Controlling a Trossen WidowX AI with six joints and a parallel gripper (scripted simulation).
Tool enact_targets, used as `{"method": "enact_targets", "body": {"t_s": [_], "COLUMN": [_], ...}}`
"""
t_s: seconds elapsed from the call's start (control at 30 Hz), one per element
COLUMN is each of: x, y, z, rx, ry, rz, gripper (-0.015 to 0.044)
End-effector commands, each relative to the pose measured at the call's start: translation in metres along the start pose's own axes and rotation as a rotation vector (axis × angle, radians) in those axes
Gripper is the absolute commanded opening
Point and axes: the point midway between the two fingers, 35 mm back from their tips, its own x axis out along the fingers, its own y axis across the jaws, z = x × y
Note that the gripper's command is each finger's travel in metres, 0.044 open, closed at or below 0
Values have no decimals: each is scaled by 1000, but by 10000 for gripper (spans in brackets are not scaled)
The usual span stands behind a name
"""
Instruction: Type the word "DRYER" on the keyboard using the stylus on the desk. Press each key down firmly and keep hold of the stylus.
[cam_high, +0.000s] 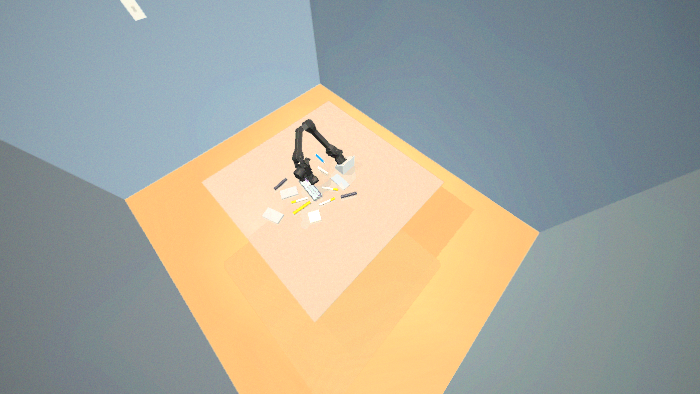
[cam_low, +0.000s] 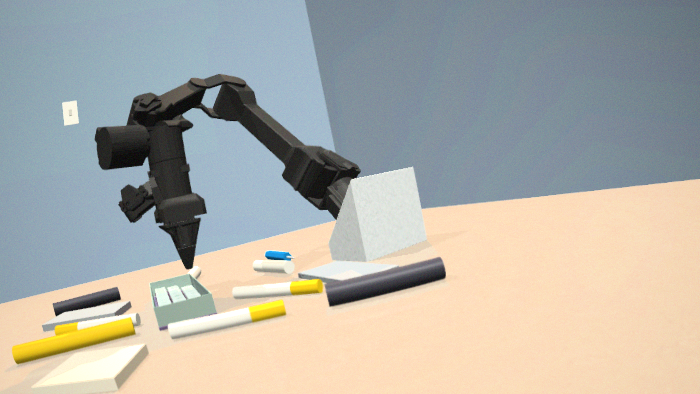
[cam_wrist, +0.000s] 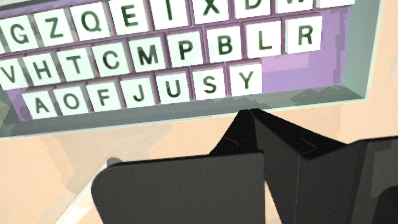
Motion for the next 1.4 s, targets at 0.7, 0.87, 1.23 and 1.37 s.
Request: {"method": "enact_targets", "body": {"t_s": [0.7, 0.87, 1.23, 1.37], "x": [0, -10, -55, -55], "y": [83, 84, 84, 83], "z": [-2, -1, -2, -2], "rx": [1, 1, -5, -5], "ry": [1, 1, -3, -1], "rz": [9, 10, 8, 6], "gripper": [0, 0, 0, 0]}}
